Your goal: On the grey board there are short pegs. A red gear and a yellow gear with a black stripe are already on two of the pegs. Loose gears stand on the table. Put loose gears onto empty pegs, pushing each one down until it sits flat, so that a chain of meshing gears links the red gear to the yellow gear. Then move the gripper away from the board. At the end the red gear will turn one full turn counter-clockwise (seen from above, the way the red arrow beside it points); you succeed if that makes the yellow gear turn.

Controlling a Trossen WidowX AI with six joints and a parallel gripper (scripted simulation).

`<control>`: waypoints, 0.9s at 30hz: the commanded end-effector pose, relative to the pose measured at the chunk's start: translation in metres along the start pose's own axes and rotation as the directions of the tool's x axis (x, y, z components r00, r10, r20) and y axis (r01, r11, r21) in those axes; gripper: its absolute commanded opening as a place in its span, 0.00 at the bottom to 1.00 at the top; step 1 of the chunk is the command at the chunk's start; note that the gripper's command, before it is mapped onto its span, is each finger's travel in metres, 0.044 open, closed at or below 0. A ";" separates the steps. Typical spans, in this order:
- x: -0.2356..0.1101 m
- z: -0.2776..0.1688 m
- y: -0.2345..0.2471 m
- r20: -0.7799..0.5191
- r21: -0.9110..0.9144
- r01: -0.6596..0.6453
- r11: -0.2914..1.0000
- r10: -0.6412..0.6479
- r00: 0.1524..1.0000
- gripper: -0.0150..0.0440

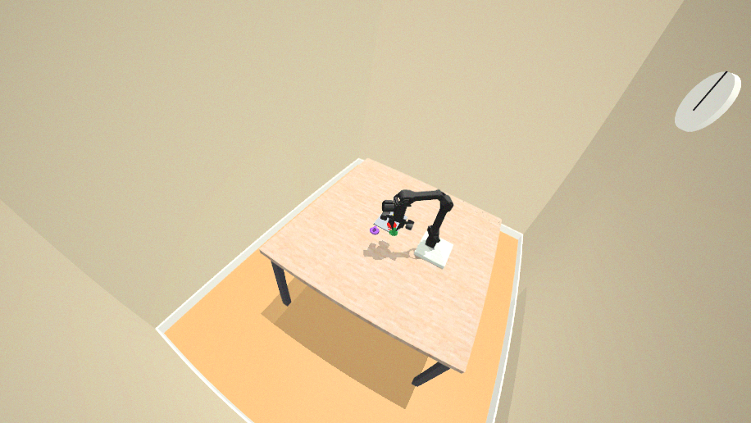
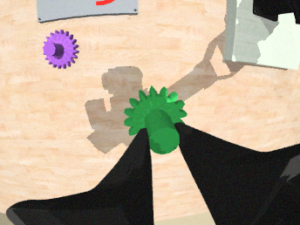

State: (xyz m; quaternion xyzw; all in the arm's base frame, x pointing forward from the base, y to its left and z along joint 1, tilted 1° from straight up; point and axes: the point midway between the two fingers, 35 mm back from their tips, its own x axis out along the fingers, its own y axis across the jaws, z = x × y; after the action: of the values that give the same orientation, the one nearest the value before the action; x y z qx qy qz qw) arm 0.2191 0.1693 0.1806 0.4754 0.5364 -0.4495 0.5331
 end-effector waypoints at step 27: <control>0.014 0.048 0.026 0.011 0.019 -0.010 1.000 0.010 1.000 0.25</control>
State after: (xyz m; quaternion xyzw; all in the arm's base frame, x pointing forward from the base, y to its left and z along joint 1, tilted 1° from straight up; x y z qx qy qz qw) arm 0.2485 0.1323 0.1686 0.4831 0.5282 -0.4537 0.5308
